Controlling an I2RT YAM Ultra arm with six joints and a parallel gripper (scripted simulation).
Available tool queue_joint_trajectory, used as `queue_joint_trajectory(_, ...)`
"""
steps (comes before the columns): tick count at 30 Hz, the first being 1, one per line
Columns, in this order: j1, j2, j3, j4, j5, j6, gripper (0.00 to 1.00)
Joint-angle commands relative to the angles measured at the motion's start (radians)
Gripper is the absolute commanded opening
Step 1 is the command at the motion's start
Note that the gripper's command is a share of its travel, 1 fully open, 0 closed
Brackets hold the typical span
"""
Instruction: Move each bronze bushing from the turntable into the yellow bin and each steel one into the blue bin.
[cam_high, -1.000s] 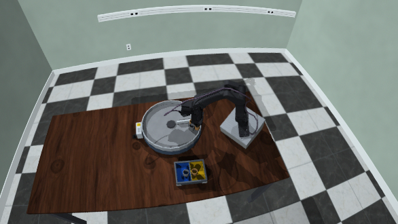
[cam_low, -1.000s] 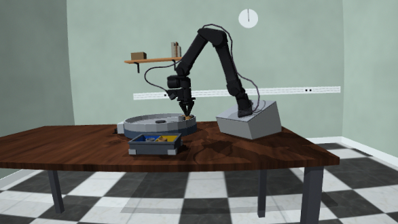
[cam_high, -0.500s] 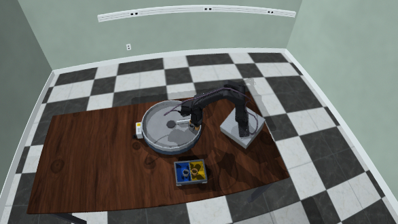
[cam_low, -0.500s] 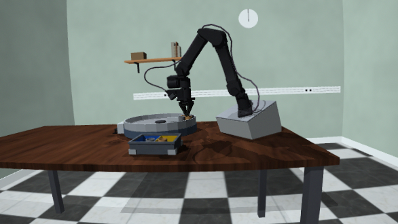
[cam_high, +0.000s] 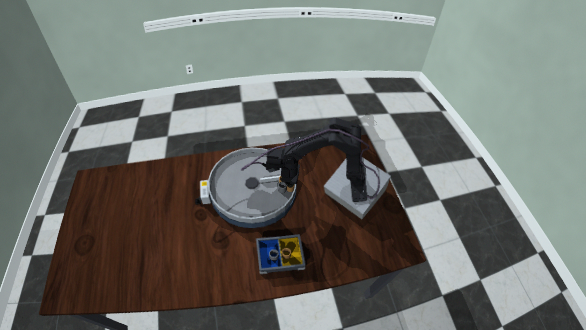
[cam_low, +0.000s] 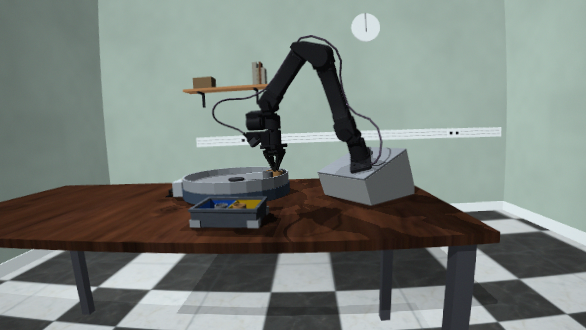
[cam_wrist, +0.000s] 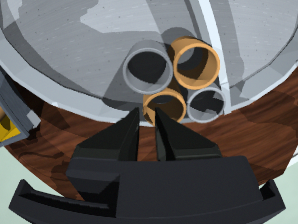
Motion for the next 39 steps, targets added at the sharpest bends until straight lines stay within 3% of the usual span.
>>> queue_joint_trajectory(1,-0.017,-0.018,0.028,0.016,0.001,-0.003,0.14)
queue_joint_trajectory(39,-0.02,-0.028,0.014,0.013,-0.001,-0.007,0.14)
